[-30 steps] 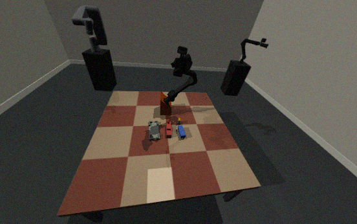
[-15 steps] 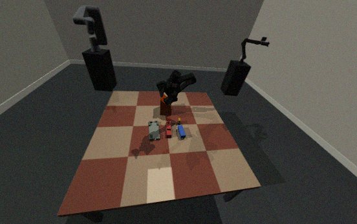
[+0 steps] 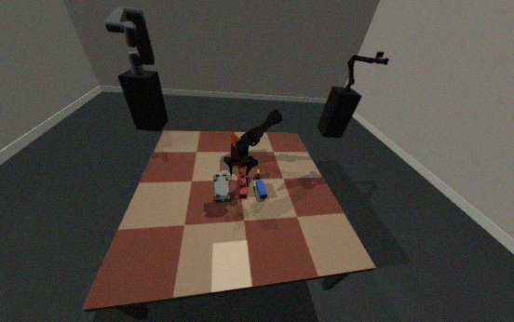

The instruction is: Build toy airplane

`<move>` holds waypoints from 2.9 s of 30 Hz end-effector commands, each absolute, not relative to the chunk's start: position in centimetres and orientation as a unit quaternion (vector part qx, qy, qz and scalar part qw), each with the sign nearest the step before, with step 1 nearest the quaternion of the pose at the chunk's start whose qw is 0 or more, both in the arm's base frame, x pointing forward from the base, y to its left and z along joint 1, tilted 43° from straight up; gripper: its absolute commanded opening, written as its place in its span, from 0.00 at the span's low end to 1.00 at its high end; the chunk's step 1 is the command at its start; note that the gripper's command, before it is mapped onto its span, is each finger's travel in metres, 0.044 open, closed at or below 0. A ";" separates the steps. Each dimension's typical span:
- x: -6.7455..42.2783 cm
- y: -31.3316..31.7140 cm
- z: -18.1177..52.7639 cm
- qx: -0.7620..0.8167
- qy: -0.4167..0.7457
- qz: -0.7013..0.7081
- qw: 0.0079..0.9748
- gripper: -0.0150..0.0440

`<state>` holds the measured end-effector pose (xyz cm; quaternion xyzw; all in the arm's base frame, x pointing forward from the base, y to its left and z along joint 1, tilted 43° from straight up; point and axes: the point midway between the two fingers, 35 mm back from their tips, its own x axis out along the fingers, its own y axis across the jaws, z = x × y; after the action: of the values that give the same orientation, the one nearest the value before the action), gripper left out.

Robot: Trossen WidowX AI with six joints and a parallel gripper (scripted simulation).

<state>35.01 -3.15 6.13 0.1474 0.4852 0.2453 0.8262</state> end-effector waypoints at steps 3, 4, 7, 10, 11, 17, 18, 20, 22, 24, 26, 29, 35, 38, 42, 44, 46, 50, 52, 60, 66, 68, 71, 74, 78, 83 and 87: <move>27.7 3.5 2.8 0.228 0.653 0.279 0.666 1.00; 27.3 3.8 2.7 0.231 0.661 0.280 0.657 1.00; 27.1 3.9 2.7 0.232 0.664 0.280 0.653 1.00; 27.1 3.9 2.7 0.232 0.664 0.280 0.653 1.00; 27.1 3.9 2.7 0.232 0.664 0.280 0.653 1.00; 27.1 5.7 0.7 0.232 0.664 0.280 0.653 1.00; 27.0 6.7 -0.4 0.233 0.664 0.280 0.653 1.00; 26.9 7.5 -1.2 0.233 0.664 0.281 0.653 1.00; 26.9 7.5 -1.2 0.233 0.664 0.281 0.653 1.00; 26.9 7.6 -1.3 0.233 0.664 0.281 0.653 1.00; 26.8 8.2 -1.9 0.233 0.664 0.281 0.653 1.00; 26.8 8.6 -2.3 0.233 0.664 0.281 0.653 1.00; 26.8 8.8 -2.6 0.234 0.664 0.280 0.652 1.00; 26.8 9.1 -2.9 0.234 0.665 0.279 0.652 1.00; 26.8 9.5 -3.3 0.235 0.665 0.279 0.652 1.00; 26.8 9.7 -3.6 0.235 0.665 0.279 0.652 1.00; 26.8 10.0 -3.8 0.234 0.665 0.279 0.652 1.00; 26.8 10.4 -4.3 0.234 0.665 0.280 0.652 1.00; 26.7 10.6 -4.5 0.234 0.665 0.280 0.652 1.00; 26.6 11.5 -5.4 0.234 0.664 0.281 0.652 1.00; 26.5 11.8 -5.8 0.234 0.664 0.282 0.652 0.96; 26.5 11.8 -5.8 0.234 0.664 0.282 0.652 0.87; 26.5 11.8 -5.8 0.234 0.664 0.282 0.652 0.73; 26.5 11.8 -5.8 0.234 0.664 0.282 0.652 0.60; 26.5 11.8 -5.8 0.234 0.664 0.282 0.652 0.52; 26.5 11.8 -5.8 0.234 0.664 0.282 0.652 0.43; 26.8 11.3 -5.3 0.234 0.664 0.281 0.653 0.25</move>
<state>26.51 11.76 -5.70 0.2337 0.6652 0.2812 0.6510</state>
